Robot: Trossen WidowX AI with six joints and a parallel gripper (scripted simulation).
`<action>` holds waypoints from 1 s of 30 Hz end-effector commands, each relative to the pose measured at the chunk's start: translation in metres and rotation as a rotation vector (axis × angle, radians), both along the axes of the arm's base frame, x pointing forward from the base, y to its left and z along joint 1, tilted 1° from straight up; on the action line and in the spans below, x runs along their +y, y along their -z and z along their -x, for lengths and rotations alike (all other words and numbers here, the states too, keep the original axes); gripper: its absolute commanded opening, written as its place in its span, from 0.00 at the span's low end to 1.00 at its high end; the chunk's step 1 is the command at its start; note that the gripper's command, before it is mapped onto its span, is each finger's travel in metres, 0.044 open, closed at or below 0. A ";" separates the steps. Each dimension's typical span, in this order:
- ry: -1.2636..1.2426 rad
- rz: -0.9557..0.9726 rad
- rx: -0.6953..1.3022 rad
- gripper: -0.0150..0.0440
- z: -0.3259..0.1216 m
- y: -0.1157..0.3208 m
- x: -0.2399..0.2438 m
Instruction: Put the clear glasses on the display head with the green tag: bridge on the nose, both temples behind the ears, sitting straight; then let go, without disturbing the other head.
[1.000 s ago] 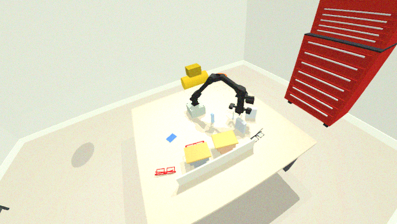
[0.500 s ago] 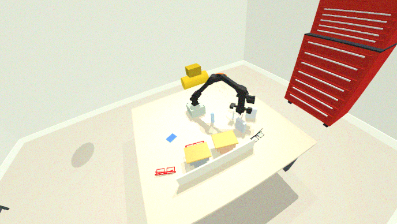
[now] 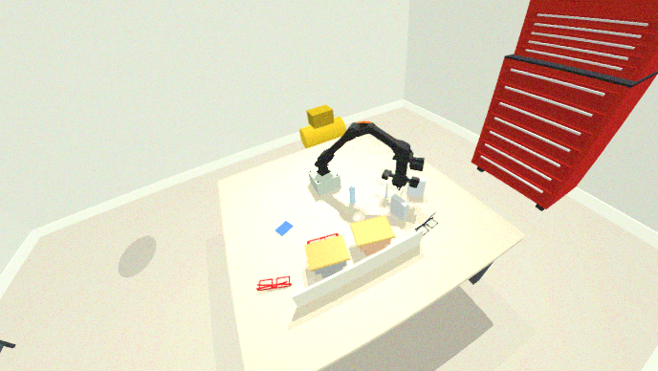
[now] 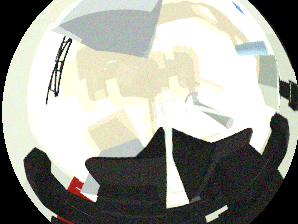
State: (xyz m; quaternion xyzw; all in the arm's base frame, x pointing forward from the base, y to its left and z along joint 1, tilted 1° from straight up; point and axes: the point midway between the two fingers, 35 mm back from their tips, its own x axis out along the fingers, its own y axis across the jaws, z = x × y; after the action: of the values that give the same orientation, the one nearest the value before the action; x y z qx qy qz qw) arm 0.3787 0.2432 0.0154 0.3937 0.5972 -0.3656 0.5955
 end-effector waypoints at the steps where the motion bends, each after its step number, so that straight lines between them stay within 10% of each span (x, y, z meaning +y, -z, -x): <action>1: 0.003 -0.003 -0.002 0.25 -0.001 0.000 0.005; 30: 0.003 -0.005 -0.002 0.25 0.002 -0.001 0.020</action>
State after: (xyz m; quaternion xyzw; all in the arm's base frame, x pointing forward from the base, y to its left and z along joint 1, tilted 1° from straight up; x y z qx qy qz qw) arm 0.3757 0.2625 0.0159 0.3938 0.5975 -0.3650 0.5956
